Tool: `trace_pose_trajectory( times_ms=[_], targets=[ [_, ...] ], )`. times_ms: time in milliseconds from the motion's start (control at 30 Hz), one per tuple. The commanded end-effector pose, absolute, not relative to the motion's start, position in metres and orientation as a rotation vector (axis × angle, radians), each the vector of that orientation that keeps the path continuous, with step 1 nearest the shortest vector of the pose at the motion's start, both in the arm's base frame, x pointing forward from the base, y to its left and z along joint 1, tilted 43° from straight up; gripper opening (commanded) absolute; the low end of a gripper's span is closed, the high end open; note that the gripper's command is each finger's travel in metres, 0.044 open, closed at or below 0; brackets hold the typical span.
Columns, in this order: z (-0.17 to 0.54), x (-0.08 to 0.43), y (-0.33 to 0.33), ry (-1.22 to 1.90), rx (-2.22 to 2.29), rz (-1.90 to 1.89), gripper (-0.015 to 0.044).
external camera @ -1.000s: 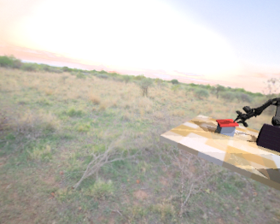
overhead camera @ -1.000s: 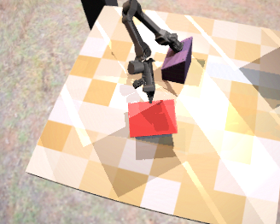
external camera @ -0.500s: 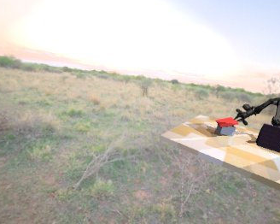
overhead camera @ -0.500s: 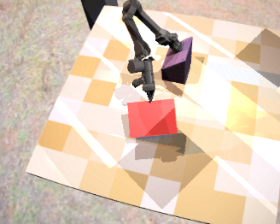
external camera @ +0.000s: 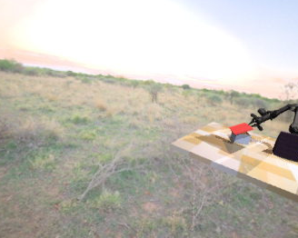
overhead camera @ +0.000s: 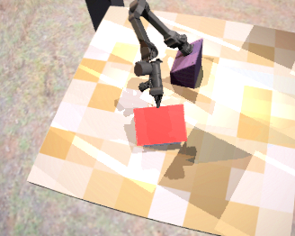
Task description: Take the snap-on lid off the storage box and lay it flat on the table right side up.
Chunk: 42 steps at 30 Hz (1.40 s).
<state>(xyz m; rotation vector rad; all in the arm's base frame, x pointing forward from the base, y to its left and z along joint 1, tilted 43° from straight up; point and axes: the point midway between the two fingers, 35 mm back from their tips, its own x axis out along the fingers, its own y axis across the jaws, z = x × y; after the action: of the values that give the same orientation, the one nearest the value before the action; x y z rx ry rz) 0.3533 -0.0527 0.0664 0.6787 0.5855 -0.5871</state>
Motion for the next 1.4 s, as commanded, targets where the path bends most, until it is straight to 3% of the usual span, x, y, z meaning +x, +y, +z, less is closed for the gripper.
trace_pose_trajectory(
  times_ms=[0,1367],
  targets=[
    [0.073,0.358,-0.046,0.577,0.685,-0.574,0.0000],
    [0.111,0.370,-0.007,0.578,0.688,-0.574,0.0000]
  ],
)
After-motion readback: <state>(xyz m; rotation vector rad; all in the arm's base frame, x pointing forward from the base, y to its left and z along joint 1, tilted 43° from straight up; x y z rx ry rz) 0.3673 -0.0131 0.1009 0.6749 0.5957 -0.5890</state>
